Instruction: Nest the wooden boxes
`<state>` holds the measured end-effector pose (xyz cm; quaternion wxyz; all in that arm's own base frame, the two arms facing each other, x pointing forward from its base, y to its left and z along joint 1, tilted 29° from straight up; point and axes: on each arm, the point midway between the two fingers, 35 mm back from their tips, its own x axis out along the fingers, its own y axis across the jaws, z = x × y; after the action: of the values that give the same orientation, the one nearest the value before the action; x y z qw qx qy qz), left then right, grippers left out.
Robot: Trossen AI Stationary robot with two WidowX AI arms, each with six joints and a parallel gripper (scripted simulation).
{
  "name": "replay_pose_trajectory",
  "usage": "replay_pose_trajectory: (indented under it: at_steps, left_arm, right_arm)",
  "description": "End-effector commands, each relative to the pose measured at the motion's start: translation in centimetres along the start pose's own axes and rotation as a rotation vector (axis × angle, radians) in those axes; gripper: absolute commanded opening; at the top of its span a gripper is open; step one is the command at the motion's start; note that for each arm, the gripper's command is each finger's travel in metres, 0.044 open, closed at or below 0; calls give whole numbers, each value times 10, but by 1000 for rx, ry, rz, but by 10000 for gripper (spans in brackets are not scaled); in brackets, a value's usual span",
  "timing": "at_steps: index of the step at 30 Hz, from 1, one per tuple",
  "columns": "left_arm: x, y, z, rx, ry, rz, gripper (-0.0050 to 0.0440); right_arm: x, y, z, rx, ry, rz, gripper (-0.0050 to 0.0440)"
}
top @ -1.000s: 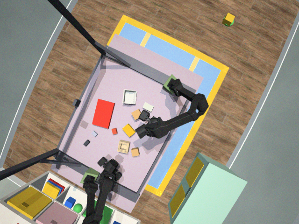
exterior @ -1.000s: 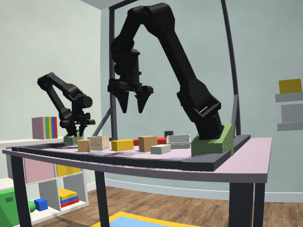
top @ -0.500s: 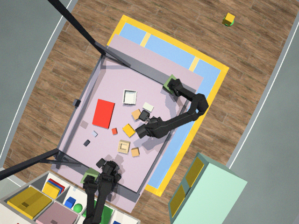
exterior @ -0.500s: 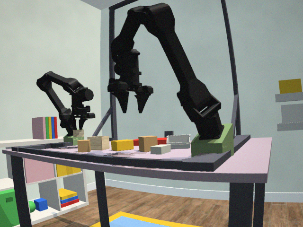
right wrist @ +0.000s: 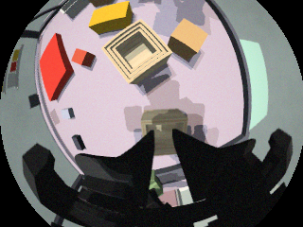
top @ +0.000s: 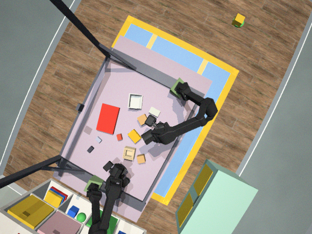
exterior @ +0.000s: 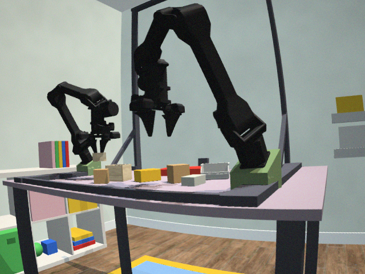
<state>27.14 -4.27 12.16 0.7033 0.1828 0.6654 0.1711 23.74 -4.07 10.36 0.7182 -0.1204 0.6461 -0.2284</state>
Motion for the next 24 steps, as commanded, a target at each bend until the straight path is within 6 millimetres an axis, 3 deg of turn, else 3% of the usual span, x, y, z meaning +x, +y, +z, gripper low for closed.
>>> replay_pose_trajectory:
  at_steps: [1,24]
  left_arm:
    - [-4,1,2,-8,-15,-7,400]
    - [-4,1,2,-8,-15,-7,400]
  right_arm:
    - [-10,3,21,12,-14,3,180]
    - [-28,23,94,15,-15,0,180]
